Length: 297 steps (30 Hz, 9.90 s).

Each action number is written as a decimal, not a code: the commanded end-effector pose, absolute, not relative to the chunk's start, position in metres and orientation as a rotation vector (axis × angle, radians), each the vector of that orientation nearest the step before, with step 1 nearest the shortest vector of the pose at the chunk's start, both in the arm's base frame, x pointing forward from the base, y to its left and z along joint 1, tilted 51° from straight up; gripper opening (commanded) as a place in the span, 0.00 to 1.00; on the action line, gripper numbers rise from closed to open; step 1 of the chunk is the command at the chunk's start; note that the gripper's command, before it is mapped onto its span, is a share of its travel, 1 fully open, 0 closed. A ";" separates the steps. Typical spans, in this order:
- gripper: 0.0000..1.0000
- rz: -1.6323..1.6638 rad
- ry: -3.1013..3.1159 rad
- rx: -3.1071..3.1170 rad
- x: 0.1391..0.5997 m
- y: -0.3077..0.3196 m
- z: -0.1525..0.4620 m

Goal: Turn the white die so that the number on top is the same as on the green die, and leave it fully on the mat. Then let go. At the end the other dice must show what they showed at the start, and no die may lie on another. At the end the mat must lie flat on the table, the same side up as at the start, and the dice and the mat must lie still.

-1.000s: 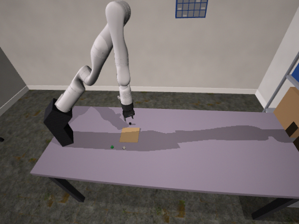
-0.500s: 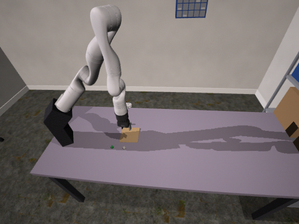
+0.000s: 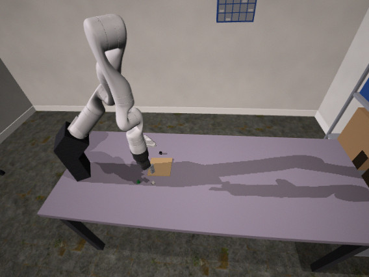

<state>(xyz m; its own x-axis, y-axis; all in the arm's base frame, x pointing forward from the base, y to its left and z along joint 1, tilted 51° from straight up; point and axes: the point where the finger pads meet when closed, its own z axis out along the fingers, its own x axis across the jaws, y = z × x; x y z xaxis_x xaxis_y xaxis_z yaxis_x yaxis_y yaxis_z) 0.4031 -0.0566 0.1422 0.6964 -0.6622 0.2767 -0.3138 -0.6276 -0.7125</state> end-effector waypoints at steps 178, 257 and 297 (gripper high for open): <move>0.64 -1.294 -3.220 -1.173 0.440 -0.037 0.107; 0.64 -1.294 -3.220 -1.174 0.474 -0.014 0.073; 0.64 -1.294 -3.220 -1.174 0.476 -0.016 0.073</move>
